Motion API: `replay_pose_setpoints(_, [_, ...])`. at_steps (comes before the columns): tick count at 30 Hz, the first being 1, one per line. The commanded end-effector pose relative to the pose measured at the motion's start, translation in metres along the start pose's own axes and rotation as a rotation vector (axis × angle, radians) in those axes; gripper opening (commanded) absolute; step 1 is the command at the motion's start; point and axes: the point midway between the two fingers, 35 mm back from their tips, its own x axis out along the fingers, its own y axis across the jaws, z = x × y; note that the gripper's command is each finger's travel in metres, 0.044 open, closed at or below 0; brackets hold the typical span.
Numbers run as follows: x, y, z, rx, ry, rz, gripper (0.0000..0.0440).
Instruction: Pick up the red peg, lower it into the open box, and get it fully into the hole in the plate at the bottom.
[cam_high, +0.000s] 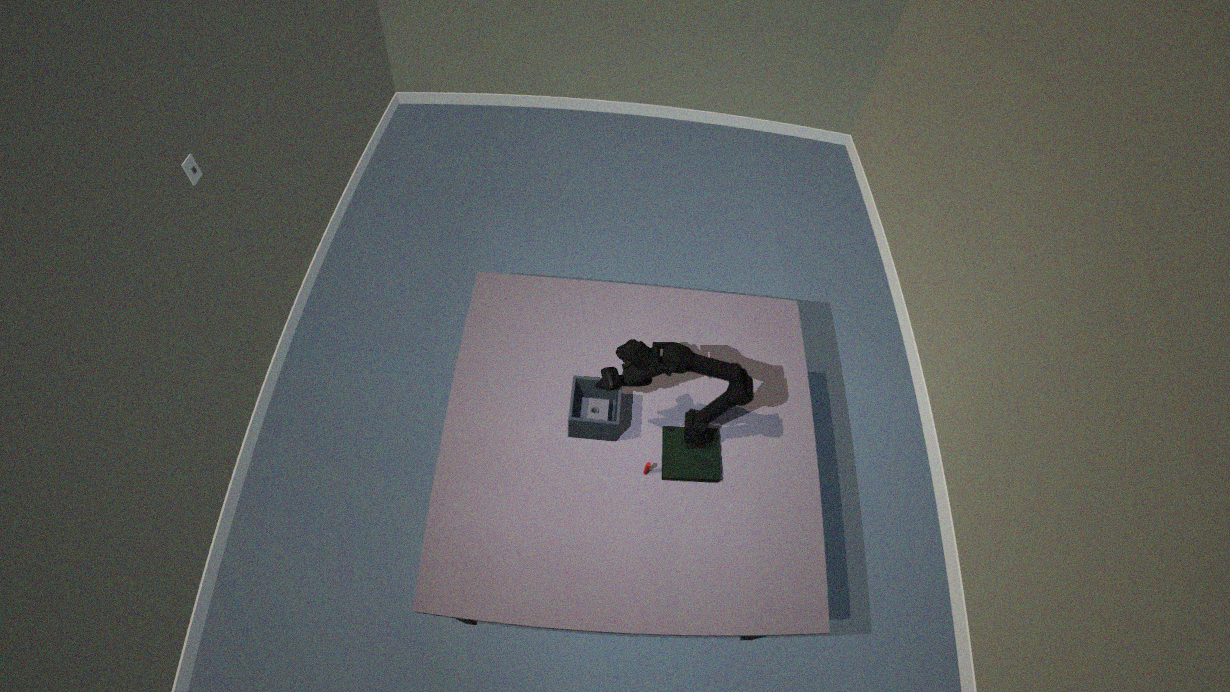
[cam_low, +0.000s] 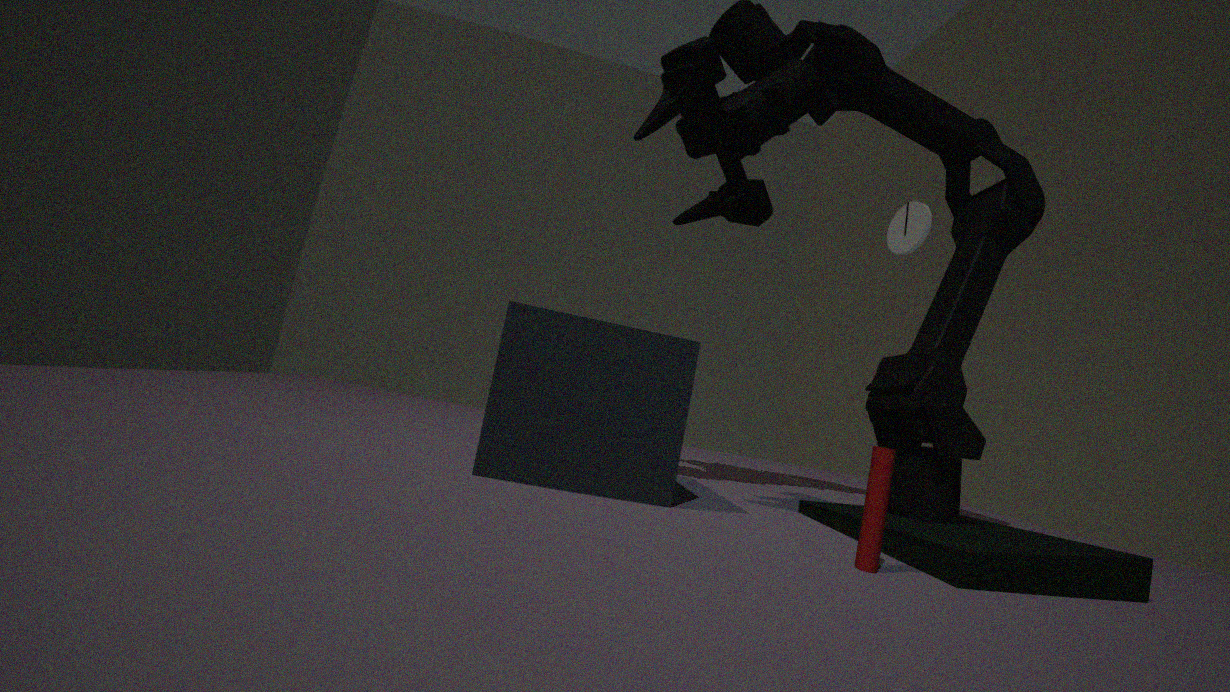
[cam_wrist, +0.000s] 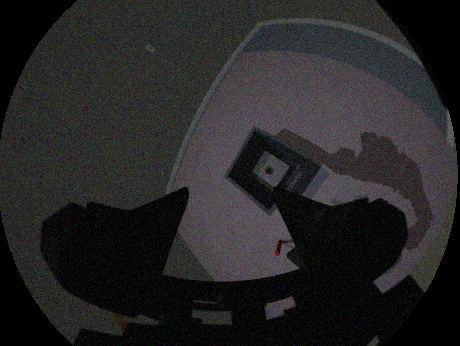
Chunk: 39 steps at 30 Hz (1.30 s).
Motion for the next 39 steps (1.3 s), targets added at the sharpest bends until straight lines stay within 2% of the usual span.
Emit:
replay_pose_setpoints(1, [0.012, -0.002, -0.023, 0.021, 0.097, -0.029, 0.044])
replay_pose_setpoints(9, [0.027, -0.01, -0.079, 0.062, 0.31, -0.118, 0.044])
replay_pose_setpoints(20, [0.034, -0.036, -0.146, 0.093, 0.532, -0.31, 0.044])
replay_pose_setpoints(29, [0.034, -0.064, -0.187, 0.102, 0.628, -0.482, 0.044])
replay_pose_setpoints(39, [0.033, -0.094, -0.216, 0.108, 0.666, -0.637, 0.044])
